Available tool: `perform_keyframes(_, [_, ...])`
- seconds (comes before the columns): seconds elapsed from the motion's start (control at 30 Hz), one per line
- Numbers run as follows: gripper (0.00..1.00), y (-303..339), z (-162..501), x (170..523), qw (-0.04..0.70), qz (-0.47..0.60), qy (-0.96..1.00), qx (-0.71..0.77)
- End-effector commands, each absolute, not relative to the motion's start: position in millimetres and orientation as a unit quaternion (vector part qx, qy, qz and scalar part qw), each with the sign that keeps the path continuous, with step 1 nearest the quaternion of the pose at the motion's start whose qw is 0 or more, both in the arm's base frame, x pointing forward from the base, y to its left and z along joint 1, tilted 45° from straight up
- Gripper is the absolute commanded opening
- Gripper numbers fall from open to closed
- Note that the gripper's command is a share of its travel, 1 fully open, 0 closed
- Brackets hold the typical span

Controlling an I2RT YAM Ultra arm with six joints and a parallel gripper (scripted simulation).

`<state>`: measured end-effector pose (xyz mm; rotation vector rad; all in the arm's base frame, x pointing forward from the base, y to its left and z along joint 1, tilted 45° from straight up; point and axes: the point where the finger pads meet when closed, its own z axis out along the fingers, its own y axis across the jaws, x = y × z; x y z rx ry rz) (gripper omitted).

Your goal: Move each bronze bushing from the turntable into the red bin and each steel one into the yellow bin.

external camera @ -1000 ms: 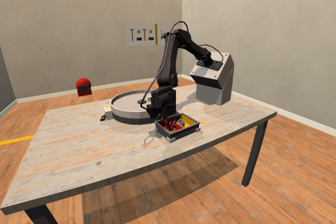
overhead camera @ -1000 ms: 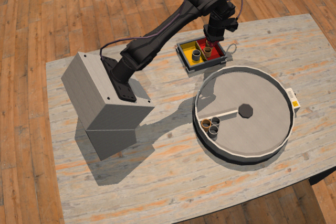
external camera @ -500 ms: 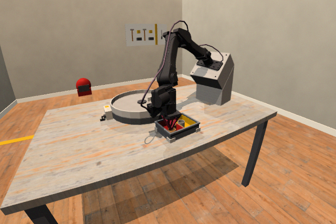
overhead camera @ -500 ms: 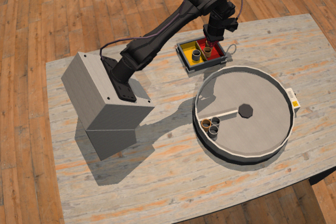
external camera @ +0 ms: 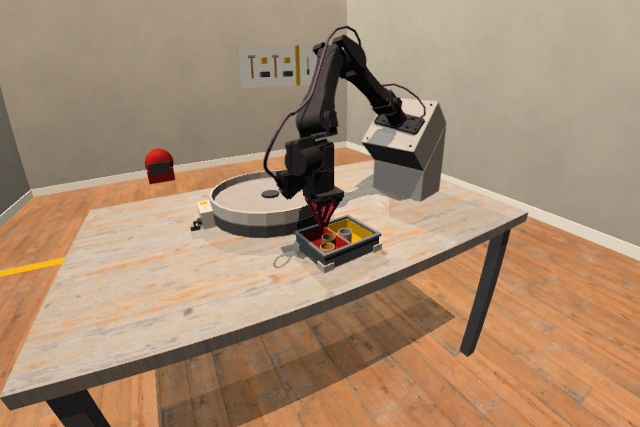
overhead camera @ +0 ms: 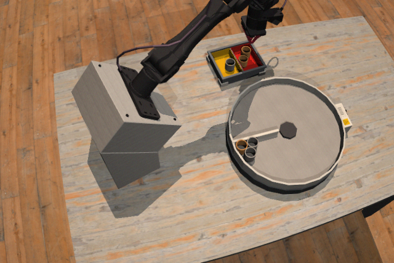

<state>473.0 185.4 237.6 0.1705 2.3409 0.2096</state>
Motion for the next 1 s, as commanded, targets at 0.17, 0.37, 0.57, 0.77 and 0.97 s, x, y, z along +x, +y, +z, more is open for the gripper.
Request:
perform_keyframes(0.17, [0.15, 185, 263, 453, 0.39, 0.082, 0.915, 0.068])
perform_keyframes(0.37, [0.15, 185, 265, 452, 0.391, 0.082, 0.914, 0.066])
perform_keyframes(0.57, [0.15, 186, 266, 453, 0.394, 0.084, 0.913, 0.067])
perform_keyframes(0.77, [0.15, 186, 266, 453, 0.394, 0.084, 0.913, 0.067])
perform_keyframes(0.97, [0.15, 186, 266, 453, 0.394, 0.084, 0.913, 0.067])
